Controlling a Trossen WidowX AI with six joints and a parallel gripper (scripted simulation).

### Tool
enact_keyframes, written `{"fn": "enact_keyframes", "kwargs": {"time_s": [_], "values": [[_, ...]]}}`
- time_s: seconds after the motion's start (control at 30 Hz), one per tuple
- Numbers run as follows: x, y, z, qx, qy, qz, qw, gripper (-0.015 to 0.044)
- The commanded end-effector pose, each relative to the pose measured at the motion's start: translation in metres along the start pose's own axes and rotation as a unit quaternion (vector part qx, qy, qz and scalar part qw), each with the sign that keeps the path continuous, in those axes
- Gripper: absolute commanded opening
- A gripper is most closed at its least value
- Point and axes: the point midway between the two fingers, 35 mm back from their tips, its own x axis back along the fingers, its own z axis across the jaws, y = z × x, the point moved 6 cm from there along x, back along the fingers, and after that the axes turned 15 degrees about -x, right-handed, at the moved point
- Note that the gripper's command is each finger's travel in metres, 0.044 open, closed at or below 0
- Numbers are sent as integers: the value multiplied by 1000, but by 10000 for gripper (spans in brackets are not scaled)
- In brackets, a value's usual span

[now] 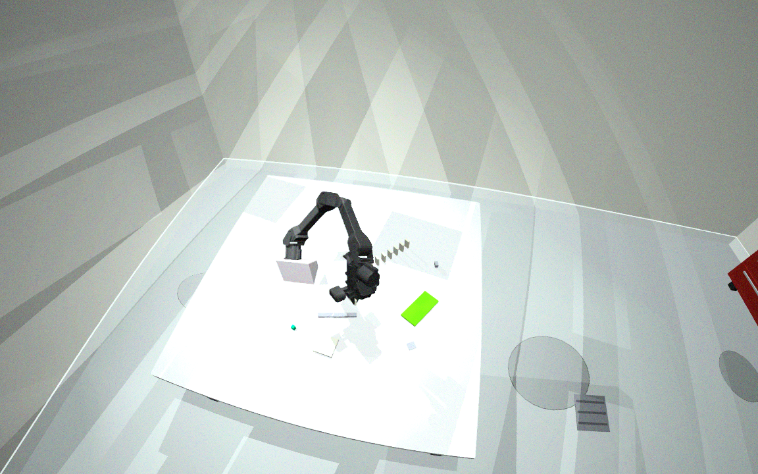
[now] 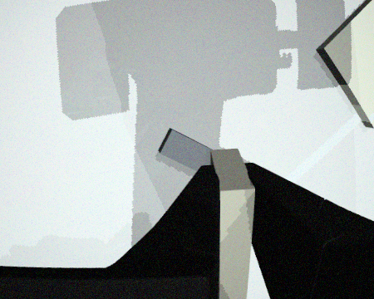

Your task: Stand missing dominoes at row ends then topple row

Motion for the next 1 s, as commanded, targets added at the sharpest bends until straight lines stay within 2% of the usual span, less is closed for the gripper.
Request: {"fn": "enact_keyframes", "kwargs": {"time_s": [0.0,0.97], "values": [[-7,0,1,2,-10,-36,999,25],[-47,-15,6,8,-19,-258,966,25]]}}
